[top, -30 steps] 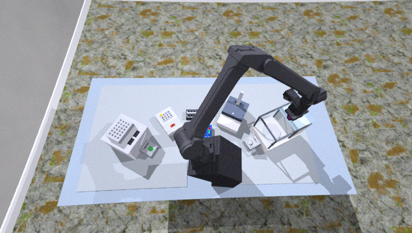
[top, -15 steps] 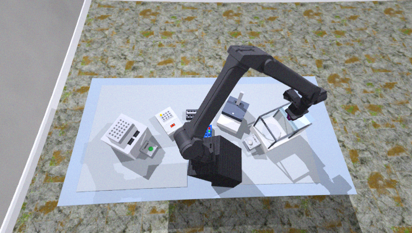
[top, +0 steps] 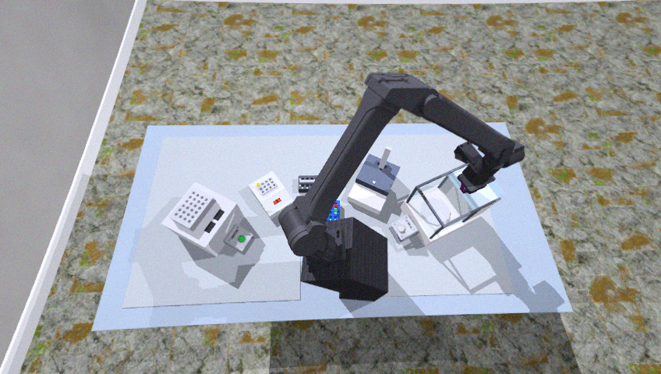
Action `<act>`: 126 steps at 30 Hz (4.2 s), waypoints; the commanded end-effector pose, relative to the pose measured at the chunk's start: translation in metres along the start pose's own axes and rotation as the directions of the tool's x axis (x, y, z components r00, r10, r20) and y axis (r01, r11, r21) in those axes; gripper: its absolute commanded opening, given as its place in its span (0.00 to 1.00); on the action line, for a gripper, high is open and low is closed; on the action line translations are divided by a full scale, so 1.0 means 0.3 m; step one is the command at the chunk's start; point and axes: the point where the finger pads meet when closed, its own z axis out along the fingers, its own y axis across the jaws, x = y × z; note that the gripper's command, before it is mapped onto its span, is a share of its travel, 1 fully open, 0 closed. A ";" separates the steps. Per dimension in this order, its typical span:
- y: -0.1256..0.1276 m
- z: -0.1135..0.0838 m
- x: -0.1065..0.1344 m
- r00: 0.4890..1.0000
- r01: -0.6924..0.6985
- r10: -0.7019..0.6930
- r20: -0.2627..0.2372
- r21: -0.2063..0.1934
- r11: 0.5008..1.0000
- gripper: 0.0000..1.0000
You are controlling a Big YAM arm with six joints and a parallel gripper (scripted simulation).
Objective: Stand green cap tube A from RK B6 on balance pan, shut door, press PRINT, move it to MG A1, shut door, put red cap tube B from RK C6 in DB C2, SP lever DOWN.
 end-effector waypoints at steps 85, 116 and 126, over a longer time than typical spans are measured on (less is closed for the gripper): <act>-0.042 -0.035 -0.013 1.000 0.007 -0.007 0.000 0.032 0.999 0.30; -0.071 -0.185 -0.016 1.000 0.018 -0.018 0.002 0.061 0.998 0.30; -0.053 -0.231 -0.010 1.000 0.013 -0.013 0.003 0.051 0.999 0.30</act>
